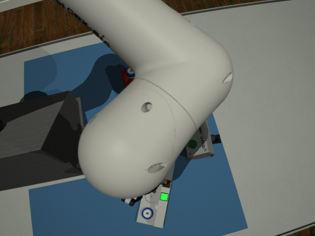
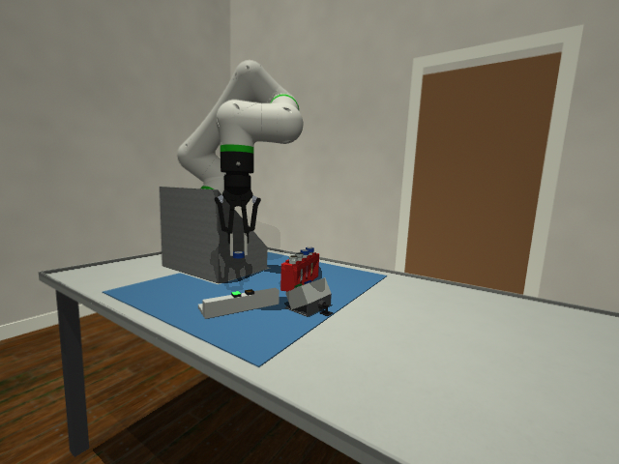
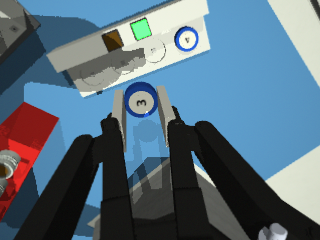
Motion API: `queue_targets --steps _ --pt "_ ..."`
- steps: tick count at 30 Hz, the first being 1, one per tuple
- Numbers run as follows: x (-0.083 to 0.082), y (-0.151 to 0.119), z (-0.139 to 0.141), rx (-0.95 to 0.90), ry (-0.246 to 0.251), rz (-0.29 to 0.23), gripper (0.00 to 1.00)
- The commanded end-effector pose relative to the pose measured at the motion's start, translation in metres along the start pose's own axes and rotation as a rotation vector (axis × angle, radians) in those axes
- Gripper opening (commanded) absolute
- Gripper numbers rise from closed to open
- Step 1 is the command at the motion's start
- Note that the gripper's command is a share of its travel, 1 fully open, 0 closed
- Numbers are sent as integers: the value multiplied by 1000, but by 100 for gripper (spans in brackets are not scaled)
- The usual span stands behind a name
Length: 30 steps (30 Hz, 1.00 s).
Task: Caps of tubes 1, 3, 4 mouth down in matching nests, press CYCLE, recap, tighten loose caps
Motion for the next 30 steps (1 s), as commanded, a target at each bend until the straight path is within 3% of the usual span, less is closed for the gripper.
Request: queue_targets --steps 1,13,15,30 --pt "0 -10 -28 276 -16 0 0" --pt "1 -37 -97 276 -16 0 0" --pt "1 -37 -97 276 -16 0 0" --pt "3 -77 -198 276 -16 0 0"
Point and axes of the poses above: the point where the finger pads meet when closed, its own x axis out along the fingers, its own z axis across the jaws, y = z × x, the point moved 7 cm from there along -x, back along the fingers, and after that the axes turned 10 degrees about -x, right-handed, at the moved point
